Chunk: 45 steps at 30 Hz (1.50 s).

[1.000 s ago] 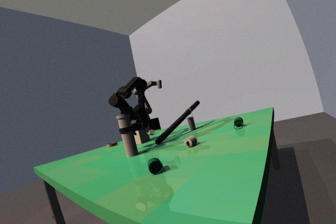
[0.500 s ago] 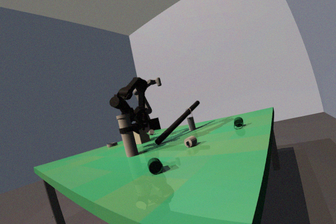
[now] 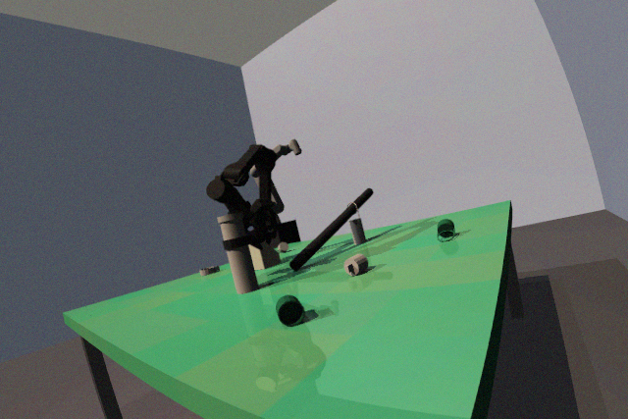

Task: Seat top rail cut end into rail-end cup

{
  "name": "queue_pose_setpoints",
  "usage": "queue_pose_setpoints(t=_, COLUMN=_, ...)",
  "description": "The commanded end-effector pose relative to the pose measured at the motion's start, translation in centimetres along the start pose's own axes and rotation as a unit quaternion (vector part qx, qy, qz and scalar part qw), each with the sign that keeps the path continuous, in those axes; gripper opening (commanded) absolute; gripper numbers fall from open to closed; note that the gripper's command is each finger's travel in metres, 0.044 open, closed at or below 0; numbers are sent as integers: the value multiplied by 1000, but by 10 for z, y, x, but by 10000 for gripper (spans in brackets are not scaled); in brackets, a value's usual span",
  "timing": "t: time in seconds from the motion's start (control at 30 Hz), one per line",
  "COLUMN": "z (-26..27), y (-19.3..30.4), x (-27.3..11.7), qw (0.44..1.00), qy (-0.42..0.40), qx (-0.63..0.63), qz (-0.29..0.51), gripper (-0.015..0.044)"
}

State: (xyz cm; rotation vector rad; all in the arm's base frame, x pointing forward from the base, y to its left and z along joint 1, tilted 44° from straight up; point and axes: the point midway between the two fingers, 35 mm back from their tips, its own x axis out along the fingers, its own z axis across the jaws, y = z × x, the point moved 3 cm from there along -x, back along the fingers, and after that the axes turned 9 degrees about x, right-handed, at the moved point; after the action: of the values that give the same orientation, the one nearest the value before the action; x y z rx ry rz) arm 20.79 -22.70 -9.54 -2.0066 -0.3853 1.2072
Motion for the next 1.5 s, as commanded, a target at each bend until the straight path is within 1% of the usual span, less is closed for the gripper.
queue_pose_setpoints(t=0.0, z=-3, y=-1, x=2, qw=1000, qy=3, qx=15, qz=7, gripper=0)
queue_pose_setpoints(t=1.2, z=-18, y=-4, x=11, qw=994, qy=11, qx=97, qz=53, gripper=0)
queue_pose_setpoints(t=1.47, z=-16, y=-4, x=10, qw=995, qy=10, qx=87, qz=47, gripper=0)
